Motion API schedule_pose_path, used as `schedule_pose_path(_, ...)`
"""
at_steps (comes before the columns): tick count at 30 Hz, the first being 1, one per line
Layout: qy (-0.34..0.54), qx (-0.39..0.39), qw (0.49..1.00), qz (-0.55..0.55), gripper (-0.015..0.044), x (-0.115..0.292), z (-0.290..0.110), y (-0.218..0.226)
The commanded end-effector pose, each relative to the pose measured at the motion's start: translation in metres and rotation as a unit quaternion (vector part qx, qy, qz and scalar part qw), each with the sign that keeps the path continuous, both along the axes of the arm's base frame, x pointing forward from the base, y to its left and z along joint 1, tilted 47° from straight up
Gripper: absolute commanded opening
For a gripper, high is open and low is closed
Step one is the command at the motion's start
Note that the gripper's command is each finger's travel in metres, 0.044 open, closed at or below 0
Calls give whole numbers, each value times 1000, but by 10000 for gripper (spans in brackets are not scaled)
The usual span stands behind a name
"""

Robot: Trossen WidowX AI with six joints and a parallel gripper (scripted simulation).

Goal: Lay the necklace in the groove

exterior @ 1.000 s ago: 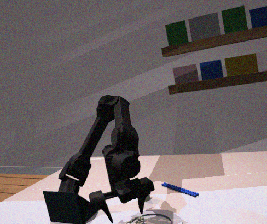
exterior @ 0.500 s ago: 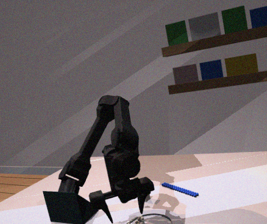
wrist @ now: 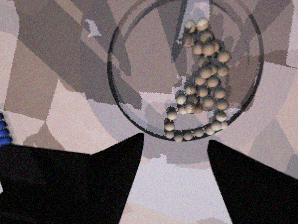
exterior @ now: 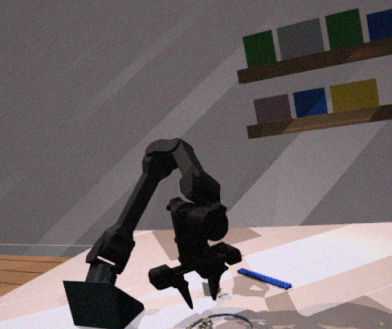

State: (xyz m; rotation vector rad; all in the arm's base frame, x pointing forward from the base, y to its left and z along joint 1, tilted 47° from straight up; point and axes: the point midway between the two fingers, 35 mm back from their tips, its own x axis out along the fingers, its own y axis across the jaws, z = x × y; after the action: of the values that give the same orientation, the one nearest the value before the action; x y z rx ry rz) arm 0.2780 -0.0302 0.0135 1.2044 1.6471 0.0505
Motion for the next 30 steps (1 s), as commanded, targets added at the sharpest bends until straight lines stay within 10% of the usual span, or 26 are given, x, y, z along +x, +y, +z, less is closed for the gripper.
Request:
schedule_pose_path(1,-5,3,1000,4,120,2,1,4)
schedule_pose_path(30,-5,3,1000,4,120,4,-24,30)
